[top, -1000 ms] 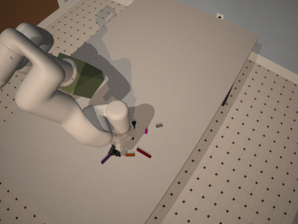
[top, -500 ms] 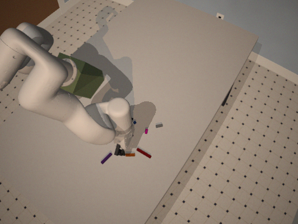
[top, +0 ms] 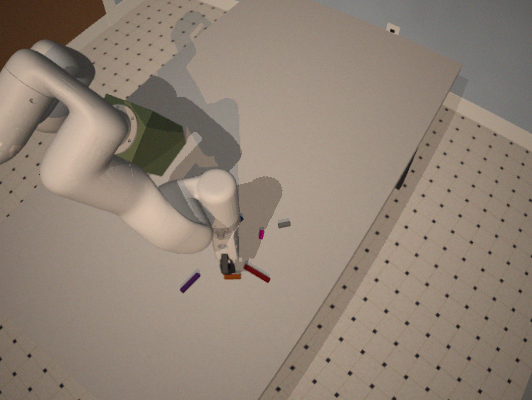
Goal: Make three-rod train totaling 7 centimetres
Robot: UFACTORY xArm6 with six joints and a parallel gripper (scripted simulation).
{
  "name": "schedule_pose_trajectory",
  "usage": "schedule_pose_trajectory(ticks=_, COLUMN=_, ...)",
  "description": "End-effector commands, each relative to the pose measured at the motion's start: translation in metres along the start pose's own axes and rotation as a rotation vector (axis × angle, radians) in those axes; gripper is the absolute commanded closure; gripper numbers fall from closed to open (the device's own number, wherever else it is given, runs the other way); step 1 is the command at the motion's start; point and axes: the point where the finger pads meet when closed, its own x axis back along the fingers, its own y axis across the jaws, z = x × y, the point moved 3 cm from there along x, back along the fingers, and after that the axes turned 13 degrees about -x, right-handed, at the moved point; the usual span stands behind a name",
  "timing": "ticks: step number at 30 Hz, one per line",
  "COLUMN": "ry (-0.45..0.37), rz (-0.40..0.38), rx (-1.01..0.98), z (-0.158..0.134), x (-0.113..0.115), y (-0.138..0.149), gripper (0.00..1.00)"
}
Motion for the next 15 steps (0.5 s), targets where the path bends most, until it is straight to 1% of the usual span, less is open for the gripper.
schedule_pose_trajectory(ticks=1, ry=0.009, rz=-0.012, rx=0.116, z=-0.003, x=0.001, y=0.003, gripper=0.00)
schedule_pose_trajectory(ticks=2, ry=0.009, rz=-0.013, rx=0.190, z=-0.005, x=0.001, y=0.005, gripper=0.00)
schedule_pose_trajectory(ticks=15, ry=0.006, rz=-0.015, rx=0.505, z=-0.010, x=0.001, y=0.017, gripper=0.00)
